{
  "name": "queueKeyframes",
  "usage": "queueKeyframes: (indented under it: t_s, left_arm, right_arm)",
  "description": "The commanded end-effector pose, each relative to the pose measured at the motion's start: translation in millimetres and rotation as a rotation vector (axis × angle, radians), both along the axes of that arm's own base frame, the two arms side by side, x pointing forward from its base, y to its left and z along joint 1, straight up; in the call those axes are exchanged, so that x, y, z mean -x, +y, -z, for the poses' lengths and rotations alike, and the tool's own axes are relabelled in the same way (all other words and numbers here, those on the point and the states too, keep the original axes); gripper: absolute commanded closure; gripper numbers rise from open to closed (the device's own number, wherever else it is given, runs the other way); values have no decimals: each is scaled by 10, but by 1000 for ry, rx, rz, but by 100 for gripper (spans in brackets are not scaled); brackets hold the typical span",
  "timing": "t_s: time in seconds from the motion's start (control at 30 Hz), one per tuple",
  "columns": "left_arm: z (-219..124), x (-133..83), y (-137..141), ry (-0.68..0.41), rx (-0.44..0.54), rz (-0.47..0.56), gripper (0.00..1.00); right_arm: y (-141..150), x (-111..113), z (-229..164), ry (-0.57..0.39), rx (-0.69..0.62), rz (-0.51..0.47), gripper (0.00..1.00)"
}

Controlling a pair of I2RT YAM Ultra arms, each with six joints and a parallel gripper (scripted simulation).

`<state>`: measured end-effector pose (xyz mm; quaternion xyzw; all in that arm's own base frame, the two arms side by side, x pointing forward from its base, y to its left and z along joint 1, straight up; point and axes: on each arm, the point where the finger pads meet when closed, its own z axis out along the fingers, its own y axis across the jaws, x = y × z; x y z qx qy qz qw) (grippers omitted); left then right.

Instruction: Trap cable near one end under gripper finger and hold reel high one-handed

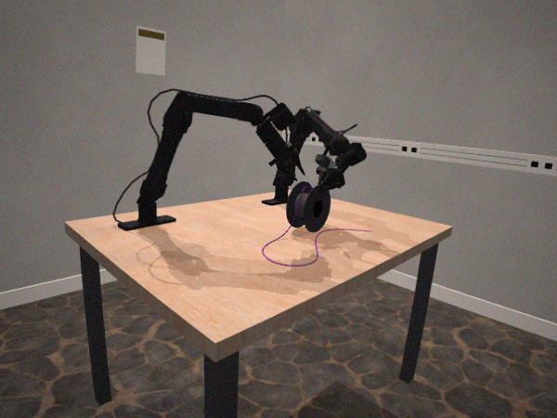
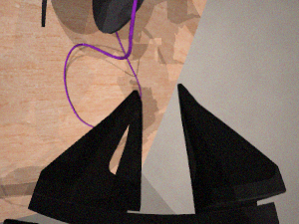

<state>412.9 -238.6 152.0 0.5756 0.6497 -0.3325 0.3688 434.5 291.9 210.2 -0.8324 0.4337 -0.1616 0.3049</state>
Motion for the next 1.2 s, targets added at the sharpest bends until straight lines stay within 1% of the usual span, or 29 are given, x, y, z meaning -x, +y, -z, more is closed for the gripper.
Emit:
queueKeyframes:
  t_s: [0.0, 0.17, 0.33, 0.4, 0.43, 0.47, 0.53, 0.6, 0.7, 0.77, 0.83, 0.97, 1.0, 1.1, 1.17]
  left_arm:
    - [-44, 16, 8, 10, 12, 1, 100]
    - [-44, 16, 8, 10, 12, 1, 100]
    - [-44, 16, 8, 10, 12, 1, 100]
    - [-44, 16, 8, 10, 12, 1, 100]
    - [-44, 16, 8, 10, 12, 1, 100]
    - [-44, 16, 8, 10, 12, 1, 100]
    - [-44, 16, 8, 10, 12, 1, 100]
    - [-44, 16, 8, 10, 12, 1, 100]
    - [-44, 16, 8, 10, 12, 1, 100]
    - [-44, 16, 8, 10, 12, 1, 100]
    - [-44, 16, 8, 10, 12, 1, 100]
    - [-44, 16, 8, 10, 12, 1, 100]
    - [-44, 16, 8, 10, 12, 1, 100]
    - [-44, 16, 8, 10, 12, 1, 100]
    - [-44, 16, 8, 10, 12, 1, 100]
  right_arm:
    - [-160, 90, -95, 17, 3, -15, 70]
    - [-347, 37, -412, -23, -19, -15, 70]
    - [-486, 57, -434, -11, -12, -17, 70]
    - [-486, 57, -434, -11, -12, -17, 70]
    - [-425, 98, -318, 13, 1, -33, 70]
    - [-432, 132, -338, 12, 0, -37, 70]
    - [-568, 83, -466, -11, -12, -12, 70]
    - [-553, 45, -506, -19, -15, -15, 70]
    - [-556, 31, -411, 3, -5, -16, 70]
    - [-486, 39, -334, 19, 1, -26, 70]
    - [-449, 59, -361, 17, -6, -27, 70]
    - [-467, 40, -379, 14, -9, -19, 70]
    - [-483, 40, -446, 1, -16, -16, 70]
    - [-464, 24, -334, 23, -5, -18, 70]
    - [-461, 33, -361, 17, -8, -19, 70]
